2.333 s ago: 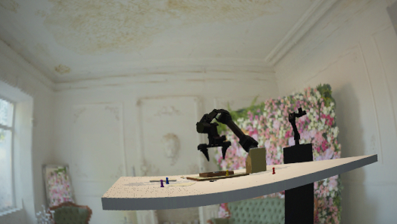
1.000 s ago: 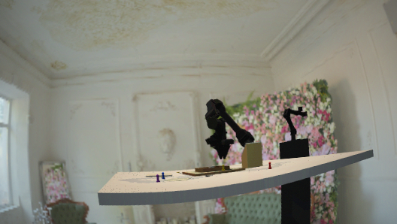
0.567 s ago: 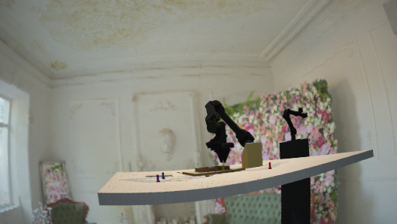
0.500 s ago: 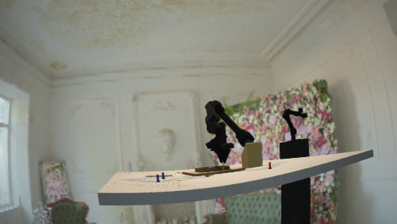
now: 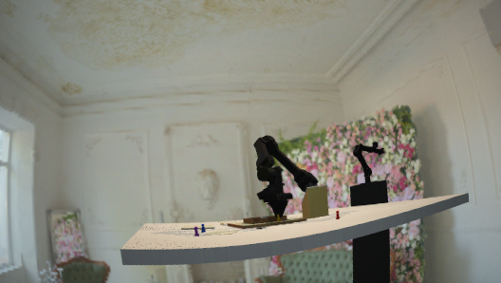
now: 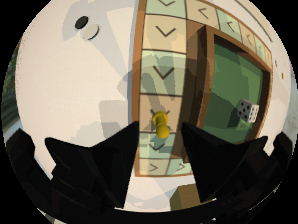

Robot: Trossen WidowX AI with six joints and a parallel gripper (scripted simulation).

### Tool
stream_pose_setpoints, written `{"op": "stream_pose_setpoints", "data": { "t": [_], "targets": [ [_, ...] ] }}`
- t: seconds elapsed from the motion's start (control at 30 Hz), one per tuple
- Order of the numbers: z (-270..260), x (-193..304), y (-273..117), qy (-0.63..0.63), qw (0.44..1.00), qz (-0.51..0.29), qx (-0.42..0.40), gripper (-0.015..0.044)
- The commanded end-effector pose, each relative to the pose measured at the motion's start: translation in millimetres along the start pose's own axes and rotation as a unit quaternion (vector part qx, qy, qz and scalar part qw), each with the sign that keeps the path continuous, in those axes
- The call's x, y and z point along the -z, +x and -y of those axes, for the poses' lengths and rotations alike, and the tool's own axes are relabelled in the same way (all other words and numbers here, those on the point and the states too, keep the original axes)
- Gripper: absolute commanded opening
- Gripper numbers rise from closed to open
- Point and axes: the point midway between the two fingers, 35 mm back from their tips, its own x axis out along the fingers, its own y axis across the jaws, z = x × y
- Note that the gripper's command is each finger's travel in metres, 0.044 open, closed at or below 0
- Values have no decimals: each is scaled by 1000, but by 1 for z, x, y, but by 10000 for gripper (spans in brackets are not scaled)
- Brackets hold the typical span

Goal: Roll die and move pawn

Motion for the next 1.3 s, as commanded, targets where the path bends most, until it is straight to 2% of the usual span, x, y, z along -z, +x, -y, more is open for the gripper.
{"op": "stream_pose_setpoints", "data": {
  "t": [0.0, 0.13, 0.3, 0.67, 1.27],
  "targets": [
    [0, 0, 6, -2, 1000, 2, 3, 200],
    [1, 0, 10, -2, 1000, 2, 3, 200],
    [1, 0, 10, -2, 1000, 2, 3, 69],
    [0, 0, 9, -2, 1000, 2, 3, 0],
    [-6, 3, -117, -3, 1000, 1, 0, 0]
  ]
}}
